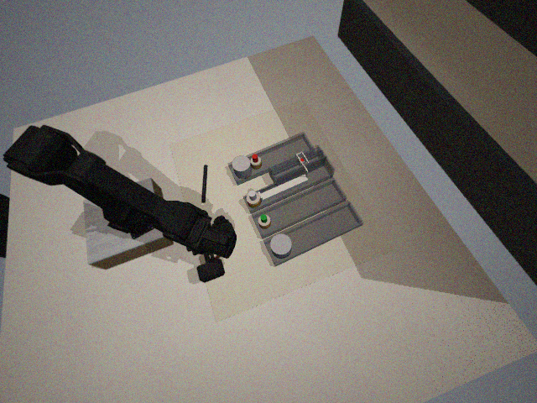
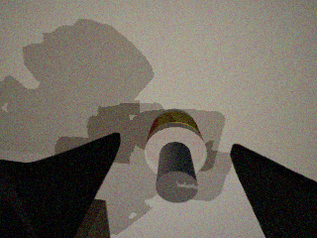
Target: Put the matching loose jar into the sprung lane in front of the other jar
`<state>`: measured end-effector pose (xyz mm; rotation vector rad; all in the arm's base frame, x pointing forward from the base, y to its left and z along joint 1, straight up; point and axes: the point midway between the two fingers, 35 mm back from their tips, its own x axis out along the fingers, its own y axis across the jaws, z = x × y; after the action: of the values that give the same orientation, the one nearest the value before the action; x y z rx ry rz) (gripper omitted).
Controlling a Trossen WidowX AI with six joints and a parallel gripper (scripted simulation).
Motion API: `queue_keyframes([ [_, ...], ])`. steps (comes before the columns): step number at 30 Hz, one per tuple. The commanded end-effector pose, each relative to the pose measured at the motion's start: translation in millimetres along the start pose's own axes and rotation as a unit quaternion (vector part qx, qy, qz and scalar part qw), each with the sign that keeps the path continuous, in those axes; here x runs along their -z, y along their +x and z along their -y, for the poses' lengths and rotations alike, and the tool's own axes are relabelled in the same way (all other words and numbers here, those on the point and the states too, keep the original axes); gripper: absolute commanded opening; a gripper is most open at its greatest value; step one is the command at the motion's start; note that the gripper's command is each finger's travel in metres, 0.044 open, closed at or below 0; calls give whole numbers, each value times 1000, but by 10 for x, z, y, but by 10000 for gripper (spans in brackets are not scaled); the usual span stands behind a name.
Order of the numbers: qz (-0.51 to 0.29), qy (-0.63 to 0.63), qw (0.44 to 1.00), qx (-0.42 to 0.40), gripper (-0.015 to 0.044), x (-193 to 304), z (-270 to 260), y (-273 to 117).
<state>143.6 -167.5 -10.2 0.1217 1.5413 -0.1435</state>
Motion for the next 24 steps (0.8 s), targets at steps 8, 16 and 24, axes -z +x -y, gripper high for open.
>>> queue_keyframes([
  [8,-3,-2,1000,0,204,10,-3,29],
  [16,-3,-2,1000,0,111,8,-2,19],
  [24,-3,-2,1000,0,0,-51,15,-448],
])
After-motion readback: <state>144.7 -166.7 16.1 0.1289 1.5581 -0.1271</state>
